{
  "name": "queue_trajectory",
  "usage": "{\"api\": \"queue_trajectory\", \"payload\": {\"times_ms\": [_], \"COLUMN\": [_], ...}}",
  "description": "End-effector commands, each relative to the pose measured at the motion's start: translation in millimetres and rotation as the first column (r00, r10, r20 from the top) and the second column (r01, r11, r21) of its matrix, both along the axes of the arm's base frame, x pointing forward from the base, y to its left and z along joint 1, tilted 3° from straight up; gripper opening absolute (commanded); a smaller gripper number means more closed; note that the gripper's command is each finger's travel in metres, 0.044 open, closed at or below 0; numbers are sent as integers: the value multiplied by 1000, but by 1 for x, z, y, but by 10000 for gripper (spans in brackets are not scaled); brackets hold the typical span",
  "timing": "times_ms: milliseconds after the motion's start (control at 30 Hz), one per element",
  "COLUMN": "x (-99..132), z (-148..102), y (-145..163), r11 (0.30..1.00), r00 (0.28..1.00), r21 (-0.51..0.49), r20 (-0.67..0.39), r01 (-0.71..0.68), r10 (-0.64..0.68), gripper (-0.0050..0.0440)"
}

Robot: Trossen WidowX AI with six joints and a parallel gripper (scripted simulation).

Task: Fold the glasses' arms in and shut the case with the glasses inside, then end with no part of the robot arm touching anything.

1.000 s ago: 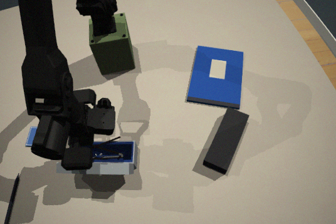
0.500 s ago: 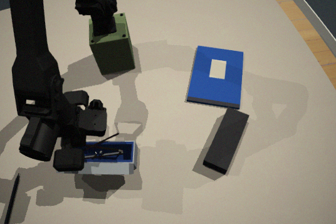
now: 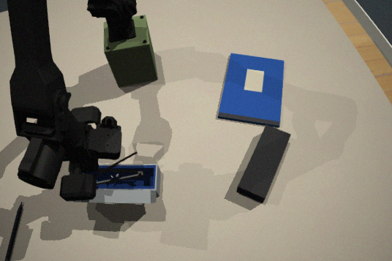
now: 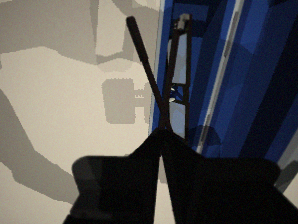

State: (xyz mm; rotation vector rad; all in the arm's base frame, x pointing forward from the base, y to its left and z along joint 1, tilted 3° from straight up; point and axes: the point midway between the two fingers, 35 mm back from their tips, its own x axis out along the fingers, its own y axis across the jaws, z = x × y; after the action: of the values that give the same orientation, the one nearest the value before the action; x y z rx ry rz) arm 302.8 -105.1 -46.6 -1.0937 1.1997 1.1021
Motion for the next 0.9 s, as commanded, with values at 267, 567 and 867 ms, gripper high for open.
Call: {"api": "queue_trajectory", "payload": {"times_ms": [267, 567, 867], "x": [-10, -15, -13], "z": [-1, -1, -1], "y": [-4, -1, 12], "r11": [1000, 1000, 1000], "r00": [1000, 1000, 1000], "r21": [-16, -16, -16], "r20": [-5, -5, -5], "r01": [9, 9, 9], "r10": [-9, -9, -9], "gripper": [0, 0, 0]}}
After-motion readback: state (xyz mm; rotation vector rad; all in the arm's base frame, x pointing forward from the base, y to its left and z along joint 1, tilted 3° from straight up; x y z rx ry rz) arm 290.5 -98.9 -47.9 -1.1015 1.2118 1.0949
